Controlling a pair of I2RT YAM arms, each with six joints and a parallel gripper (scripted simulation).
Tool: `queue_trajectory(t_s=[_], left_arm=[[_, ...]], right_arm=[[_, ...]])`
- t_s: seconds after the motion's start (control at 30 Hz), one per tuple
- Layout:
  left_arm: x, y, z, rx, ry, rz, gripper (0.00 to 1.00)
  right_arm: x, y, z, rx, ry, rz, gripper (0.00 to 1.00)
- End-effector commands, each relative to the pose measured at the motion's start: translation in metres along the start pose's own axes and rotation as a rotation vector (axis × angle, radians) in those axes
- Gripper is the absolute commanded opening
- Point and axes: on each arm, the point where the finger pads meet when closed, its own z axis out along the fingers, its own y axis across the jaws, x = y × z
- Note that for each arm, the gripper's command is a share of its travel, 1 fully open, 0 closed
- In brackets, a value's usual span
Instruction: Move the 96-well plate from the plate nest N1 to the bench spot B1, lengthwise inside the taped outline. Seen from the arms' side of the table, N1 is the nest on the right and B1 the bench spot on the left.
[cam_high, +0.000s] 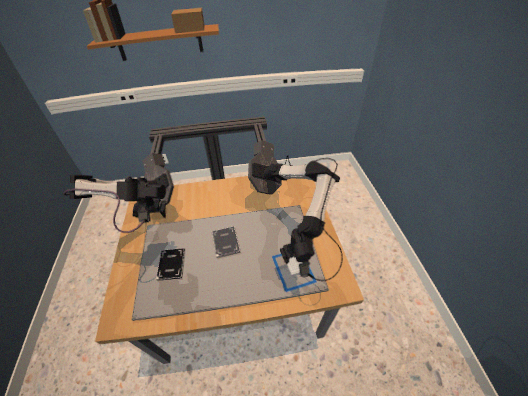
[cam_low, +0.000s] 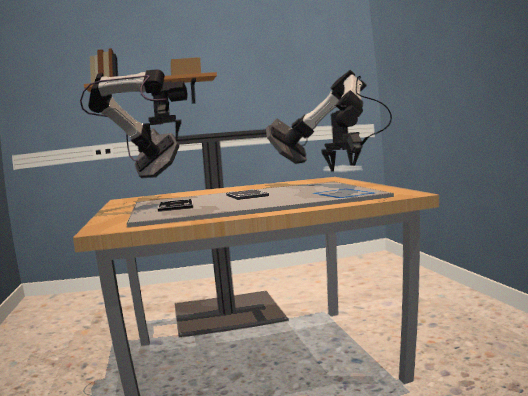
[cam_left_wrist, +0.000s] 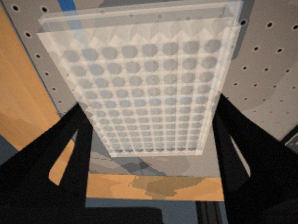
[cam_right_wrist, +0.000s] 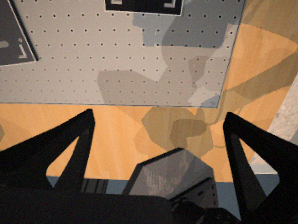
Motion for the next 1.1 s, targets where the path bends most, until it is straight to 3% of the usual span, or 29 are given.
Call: queue_trajectory(t_s=[0.0,0.1,0.27,0.43,0.53,0.97,1.0,1.07], left_arm=[[0.004,-0.015,-0.004,0.014,0.002,0.030,0.00],[0.004,-0.015,-0.005,0.014,0.001,0.028,0.00],[0.006,-0.005,0.019,-0.001,0.023,0.013,0.00],[-0.005,0.007,0.010,0.004,-0.014,-0.020,0.00],[0.005,-0.004,0.029,-0.001,0.023,0.013,0.00],[0.004,-0.004,0.048,-0.001,0.023,0.013,0.00],[-0.013,0.007,0.035,0.004,-0.024,-0.027,0.00],[-0.005,-0.001,0.049,0.001,0.005,-0.002,0.00]], right_arm=[[0.001,0.000,-0.001,0.000,0.000,-0.004,1.00],[0.001,0.000,-0.001,0.000,0.000,-0.004,1.00],[0.001,0.000,-0.001,0.000,0.000,-0.004,1.00],[0.001,0.000,-0.001,0.000,0.000,-0.004,1.00],[0.001,0.000,-0.001,0.000,0.000,-0.004,1.00],[0.001,0.000,-0.001,0.000,0.000,-0.004,1.00],[0.001,0.000,-0.001,0.000,0.000,-0.004,1.00],[0.001,0.000,-0.001,0.000,0.000,-0.004,1.00]])
